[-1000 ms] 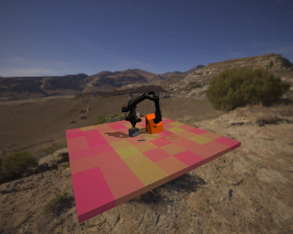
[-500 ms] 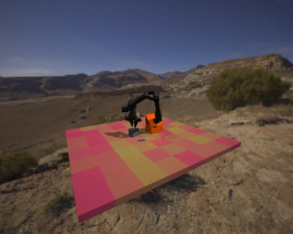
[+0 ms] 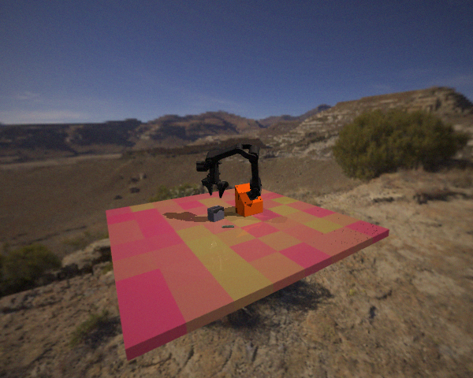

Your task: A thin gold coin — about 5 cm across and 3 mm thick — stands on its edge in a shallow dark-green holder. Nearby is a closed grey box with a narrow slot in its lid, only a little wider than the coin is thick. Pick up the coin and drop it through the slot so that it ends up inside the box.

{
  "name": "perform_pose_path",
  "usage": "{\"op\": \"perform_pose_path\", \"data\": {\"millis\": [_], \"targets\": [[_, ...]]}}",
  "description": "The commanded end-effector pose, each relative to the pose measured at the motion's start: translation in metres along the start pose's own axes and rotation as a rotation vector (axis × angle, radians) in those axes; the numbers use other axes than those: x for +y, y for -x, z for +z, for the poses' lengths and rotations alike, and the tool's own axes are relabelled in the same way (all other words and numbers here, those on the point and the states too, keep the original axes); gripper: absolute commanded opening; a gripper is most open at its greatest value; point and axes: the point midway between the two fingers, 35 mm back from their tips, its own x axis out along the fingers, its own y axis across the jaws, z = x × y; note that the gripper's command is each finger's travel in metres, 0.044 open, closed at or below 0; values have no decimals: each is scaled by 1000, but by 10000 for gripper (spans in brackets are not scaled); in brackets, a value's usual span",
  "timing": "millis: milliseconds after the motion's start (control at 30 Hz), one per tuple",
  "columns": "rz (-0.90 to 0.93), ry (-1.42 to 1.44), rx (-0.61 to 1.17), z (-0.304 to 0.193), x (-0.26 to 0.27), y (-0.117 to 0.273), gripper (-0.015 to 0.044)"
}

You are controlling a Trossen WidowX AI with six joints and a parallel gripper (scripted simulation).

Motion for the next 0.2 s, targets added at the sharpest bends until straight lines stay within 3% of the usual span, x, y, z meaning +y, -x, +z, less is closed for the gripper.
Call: {"op": "perform_pose_path", "data": {"millis": [0,167], "targets": [[0,6,7,-1,1,1,440],[0,6,7,-1,1,1,440]]}}
